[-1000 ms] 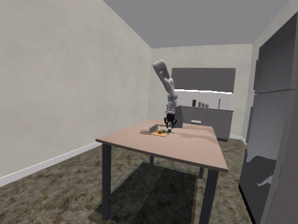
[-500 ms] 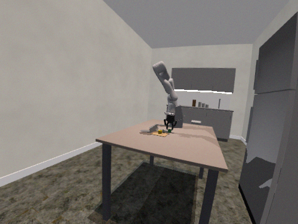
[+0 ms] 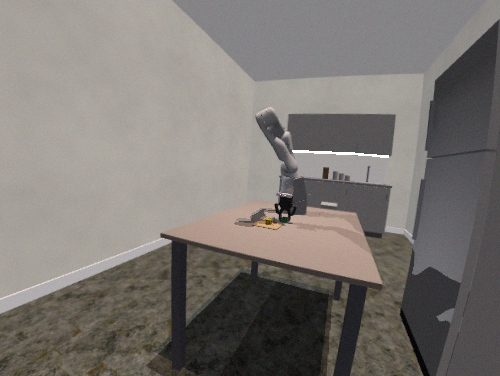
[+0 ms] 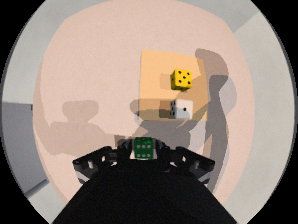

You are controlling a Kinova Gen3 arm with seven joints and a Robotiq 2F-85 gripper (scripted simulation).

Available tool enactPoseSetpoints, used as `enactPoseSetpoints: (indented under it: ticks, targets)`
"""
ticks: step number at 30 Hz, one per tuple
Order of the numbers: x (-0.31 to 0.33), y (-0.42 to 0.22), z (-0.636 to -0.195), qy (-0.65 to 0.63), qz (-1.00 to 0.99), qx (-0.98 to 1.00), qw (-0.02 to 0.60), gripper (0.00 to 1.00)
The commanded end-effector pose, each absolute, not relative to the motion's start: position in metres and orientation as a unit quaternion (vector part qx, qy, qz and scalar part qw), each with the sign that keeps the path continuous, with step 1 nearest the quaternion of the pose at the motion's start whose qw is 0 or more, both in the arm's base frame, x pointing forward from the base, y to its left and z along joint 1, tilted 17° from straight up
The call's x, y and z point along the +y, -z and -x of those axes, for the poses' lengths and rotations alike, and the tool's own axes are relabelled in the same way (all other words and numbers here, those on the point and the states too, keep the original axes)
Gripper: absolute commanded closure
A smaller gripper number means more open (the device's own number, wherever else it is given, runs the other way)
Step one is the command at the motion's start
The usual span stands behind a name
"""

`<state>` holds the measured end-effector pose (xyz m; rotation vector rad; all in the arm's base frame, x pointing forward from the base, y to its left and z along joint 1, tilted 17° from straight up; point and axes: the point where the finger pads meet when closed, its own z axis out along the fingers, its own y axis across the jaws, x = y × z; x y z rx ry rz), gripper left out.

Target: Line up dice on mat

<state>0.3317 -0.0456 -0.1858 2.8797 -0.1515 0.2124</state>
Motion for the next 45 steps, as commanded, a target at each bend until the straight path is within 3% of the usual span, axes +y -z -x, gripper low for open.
enactPoseSetpoints:
  ticks: [1,35,36,45]
  targets:
    - [-0.0458,0.187,-0.3306,-0.072,-0.988,-0.052,0.125,0.54]
    - [-0.0458,0.187,-0.3306,-0.072,-0.988,-0.052,0.125,0.54]
    - [-0.0458,0.187,-0.3306,-0.072,-0.988,-0.052,0.125,0.74]
    - [-0.0458,0.187,-0.3306,-0.072,-0.988,-0.052,0.125,0.74]
